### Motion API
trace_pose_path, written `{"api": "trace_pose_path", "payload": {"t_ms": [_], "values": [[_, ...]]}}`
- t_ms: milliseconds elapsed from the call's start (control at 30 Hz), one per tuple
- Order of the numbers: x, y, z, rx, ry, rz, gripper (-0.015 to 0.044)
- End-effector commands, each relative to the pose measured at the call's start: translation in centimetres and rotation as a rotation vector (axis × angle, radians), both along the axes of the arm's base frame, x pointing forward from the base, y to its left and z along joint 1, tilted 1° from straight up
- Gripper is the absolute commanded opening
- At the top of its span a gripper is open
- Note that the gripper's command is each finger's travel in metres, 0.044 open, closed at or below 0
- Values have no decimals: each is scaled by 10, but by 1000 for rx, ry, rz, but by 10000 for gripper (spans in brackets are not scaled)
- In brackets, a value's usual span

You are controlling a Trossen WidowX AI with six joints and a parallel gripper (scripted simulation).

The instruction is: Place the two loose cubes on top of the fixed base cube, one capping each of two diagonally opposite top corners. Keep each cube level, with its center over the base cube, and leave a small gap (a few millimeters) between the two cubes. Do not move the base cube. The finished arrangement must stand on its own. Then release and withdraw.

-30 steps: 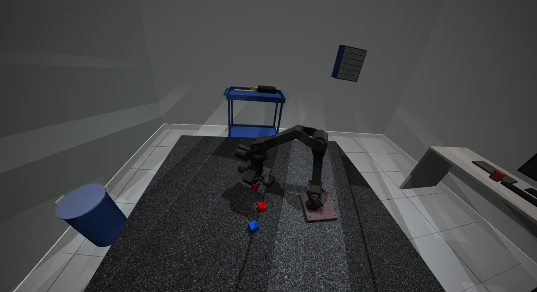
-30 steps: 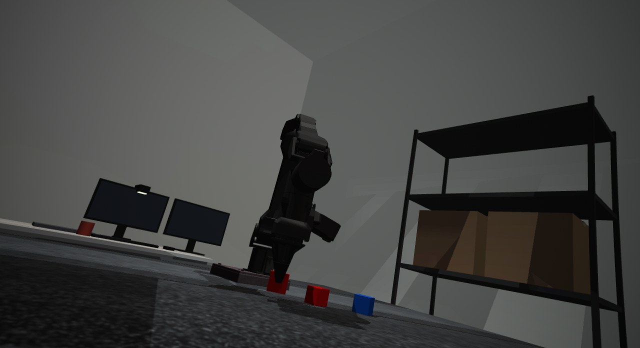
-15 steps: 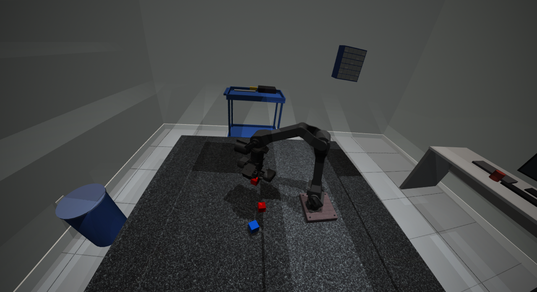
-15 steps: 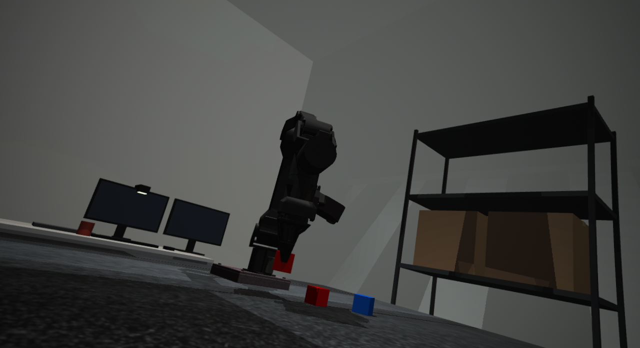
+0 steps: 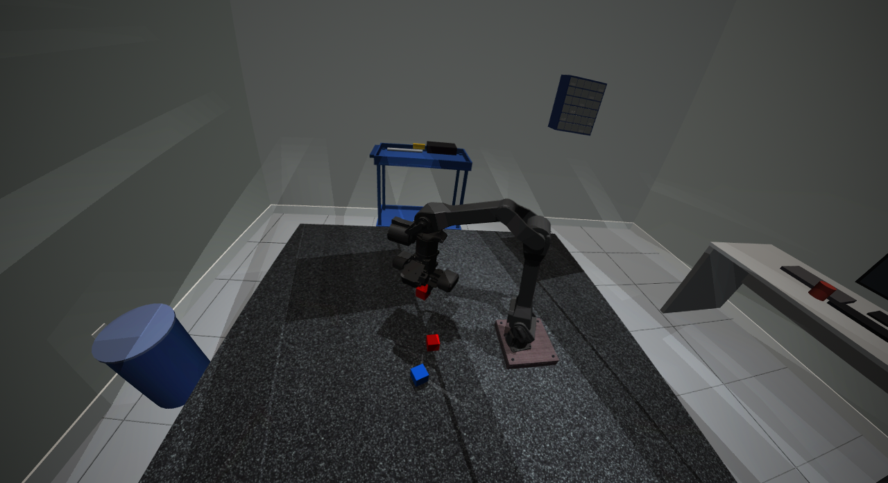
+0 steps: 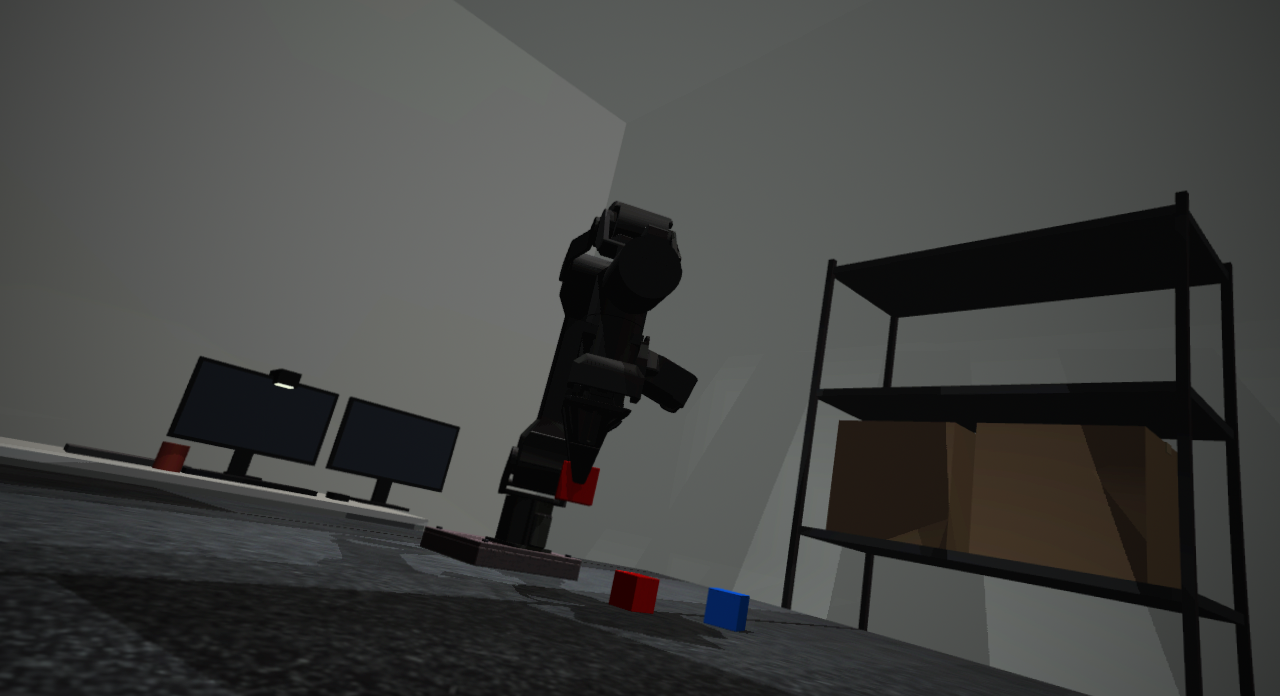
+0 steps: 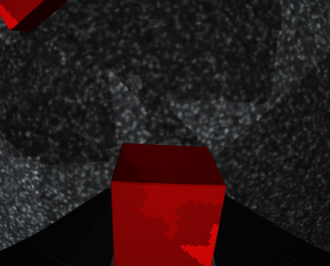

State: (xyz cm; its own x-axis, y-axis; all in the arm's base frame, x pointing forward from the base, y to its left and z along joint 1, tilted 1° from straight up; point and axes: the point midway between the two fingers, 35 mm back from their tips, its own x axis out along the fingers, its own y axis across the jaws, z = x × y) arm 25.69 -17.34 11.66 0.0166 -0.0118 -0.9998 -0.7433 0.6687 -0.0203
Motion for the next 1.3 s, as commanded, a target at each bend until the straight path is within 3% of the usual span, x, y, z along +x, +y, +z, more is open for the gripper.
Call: {"api": "trace_pose_path", "payload": {"t_ms": [0,300,1267], "values": [[0,1,10,2,-5,10,105],[-1,5,22,5,-3,2,105],[44,84,4,24,-11,-596,105]]}}
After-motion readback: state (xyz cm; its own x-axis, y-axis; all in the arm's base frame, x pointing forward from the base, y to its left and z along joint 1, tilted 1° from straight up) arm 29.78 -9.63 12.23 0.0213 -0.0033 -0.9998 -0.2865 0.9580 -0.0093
